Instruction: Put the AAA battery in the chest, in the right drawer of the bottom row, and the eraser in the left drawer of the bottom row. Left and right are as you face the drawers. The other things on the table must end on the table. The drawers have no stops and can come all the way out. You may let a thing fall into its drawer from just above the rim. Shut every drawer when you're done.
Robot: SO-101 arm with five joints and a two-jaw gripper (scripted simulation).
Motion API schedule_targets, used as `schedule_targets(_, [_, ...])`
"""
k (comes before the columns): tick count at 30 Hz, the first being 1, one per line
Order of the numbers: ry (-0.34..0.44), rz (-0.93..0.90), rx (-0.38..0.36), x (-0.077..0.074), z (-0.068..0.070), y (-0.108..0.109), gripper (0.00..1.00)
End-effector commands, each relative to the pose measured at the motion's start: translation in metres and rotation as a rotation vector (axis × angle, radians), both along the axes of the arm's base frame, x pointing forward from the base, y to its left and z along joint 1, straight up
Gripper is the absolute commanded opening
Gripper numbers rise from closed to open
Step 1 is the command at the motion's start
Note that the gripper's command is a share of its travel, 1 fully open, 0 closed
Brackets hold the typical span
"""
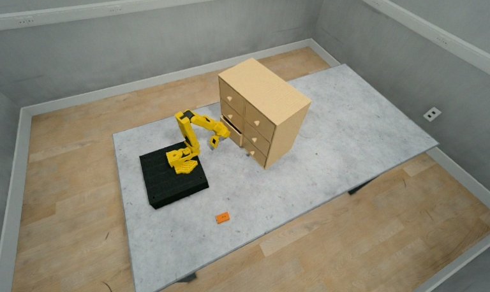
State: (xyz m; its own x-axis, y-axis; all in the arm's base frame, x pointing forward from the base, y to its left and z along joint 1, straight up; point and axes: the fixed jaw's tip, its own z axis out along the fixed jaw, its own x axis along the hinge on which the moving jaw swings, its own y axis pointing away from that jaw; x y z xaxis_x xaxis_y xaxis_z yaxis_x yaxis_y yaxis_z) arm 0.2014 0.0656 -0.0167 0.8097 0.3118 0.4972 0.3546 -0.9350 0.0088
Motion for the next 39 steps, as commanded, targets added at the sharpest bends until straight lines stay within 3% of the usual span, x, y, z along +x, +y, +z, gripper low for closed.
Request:
schedule_targets(1, [-0.004,0.004,0.007,0.004,0.001,0.003,0.00])
schedule_targets(15, [-0.004,-0.001,0.007,0.016,0.001,0.007,0.00])
schedule_targets(39, [-0.004,-0.001,0.007,0.016,0.001,0.007,0.00])
